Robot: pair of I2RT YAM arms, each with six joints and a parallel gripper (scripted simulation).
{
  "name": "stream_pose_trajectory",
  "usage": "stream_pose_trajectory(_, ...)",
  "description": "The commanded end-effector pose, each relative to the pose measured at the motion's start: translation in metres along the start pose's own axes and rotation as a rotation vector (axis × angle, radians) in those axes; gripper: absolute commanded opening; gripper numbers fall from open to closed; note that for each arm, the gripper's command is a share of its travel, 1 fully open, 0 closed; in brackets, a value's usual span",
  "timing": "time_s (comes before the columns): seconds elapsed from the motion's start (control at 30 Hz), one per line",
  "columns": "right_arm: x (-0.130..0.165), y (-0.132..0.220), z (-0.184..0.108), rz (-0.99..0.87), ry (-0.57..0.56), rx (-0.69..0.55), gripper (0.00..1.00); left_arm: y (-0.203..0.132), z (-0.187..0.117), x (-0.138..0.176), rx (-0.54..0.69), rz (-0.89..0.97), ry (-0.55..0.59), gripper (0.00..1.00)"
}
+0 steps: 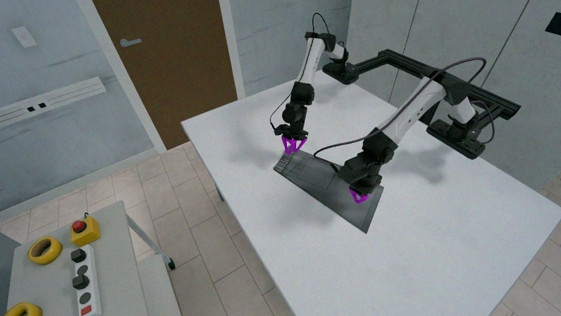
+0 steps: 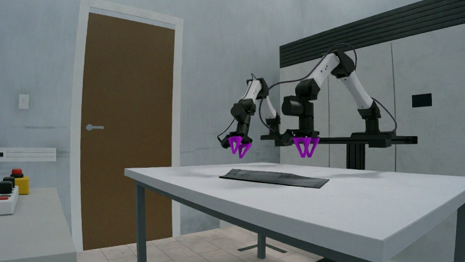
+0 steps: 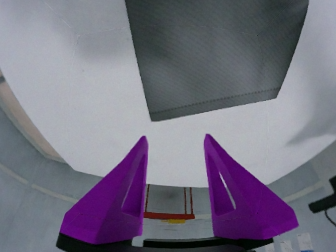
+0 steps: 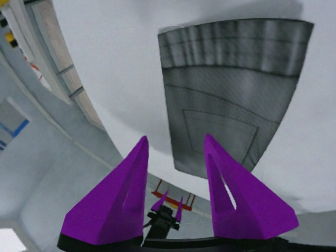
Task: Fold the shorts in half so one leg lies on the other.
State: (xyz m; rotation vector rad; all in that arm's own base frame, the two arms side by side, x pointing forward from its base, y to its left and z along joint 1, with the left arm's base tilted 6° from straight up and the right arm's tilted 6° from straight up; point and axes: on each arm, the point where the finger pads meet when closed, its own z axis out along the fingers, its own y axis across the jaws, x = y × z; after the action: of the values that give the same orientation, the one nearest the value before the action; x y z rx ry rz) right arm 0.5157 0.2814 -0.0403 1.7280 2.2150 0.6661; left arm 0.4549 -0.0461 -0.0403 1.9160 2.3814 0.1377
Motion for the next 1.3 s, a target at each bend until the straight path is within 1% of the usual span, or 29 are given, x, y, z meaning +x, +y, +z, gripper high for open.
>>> stream_pose_trajectory(0.0, 0.006, 0.032, -0.03, 0.015, 0.013, -0.096, 0.54, 0.013, -0.025, -0.005, -0.064, -0.007, -0.021, 0.54)
stream_pose_trajectory(0.13, 0.007, 0.029, -0.025, 0.006, 0.018, -0.083, 0.54, 0.013, -0.025, -0.005, -0.065, -0.006, -0.021, 0.54)
stream_pose_trajectory(0.17, 0.007, 0.031, -0.03, 0.012, 0.018, -0.09, 0.54, 0.013, -0.025, -0.005, -0.065, -0.006, -0.021, 0.54)
stream_pose_trajectory(0.37, 0.007, 0.032, -0.03, 0.013, 0.019, -0.093, 0.54, 0.013, -0.025, -0.005, -0.065, -0.006, -0.021, 0.54)
stream_pose_trajectory(0.4, -0.002, 0.051, -0.041, -0.004, 0.009, -0.142, 0.54, 0.026, -0.035, -0.005, -0.109, -0.03, -0.036, 0.54)
stream_pose_trajectory(0.43, -0.006, 0.037, -0.036, -0.022, 0.0, -0.111, 0.54, 0.015, -0.027, -0.001, -0.081, -0.04, -0.029, 0.54)
stream_pose_trajectory(0.5, -0.004, 0.045, -0.045, -0.061, 0.023, -0.129, 0.54, 0.022, -0.035, -0.004, -0.112, -0.072, -0.049, 0.54)
stream_pose_trajectory(0.6, -0.012, 0.056, -0.061, -0.13, 0.019, -0.167, 0.54, 0.03, -0.05, -0.005, -0.164, -0.133, -0.072, 0.54)
stream_pose_trajectory(0.67, -0.012, 0.056, -0.061, -0.13, 0.019, -0.167, 0.54, 0.03, -0.05, -0.005, -0.164, -0.133, -0.072, 0.54)
stream_pose_trajectory(0.73, -0.016, 0.056, -0.067, -0.174, 0.015, -0.172, 0.54, 0.03, -0.056, -0.011, -0.184, -0.156, -0.09, 0.54)
stream_pose_trajectory(0.8, -0.02, 0.061, -0.078, -0.205, 0.012, -0.191, 0.54, 0.035, -0.066, -0.003, -0.214, -0.198, -0.096, 0.54)
stream_pose_trajectory(1.1, -0.048, 0.092, -0.133, -0.352, -0.033, -0.312, 0.54, 0.053, -0.116, -0.002, -0.357, -0.345, -0.186, 0.54)
stream_pose_trajectory(1.17, -0.054, 0.097, -0.146, -0.386, -0.046, -0.337, 0.54, 0.054, -0.128, -0.007, -0.383, -0.366, -0.217, 0.54)
stream_pose_trajectory(1.23, -0.054, 0.097, -0.146, -0.386, -0.046, -0.337, 0.54, 0.054, -0.128, -0.007, -0.383, -0.366, -0.217, 0.54)
stream_pose_trajectory(1.27, -0.057, 0.098, -0.151, -0.405, -0.052, -0.344, 0.54, 0.056, -0.133, -0.003, -0.403, -0.388, -0.214, 0.54)
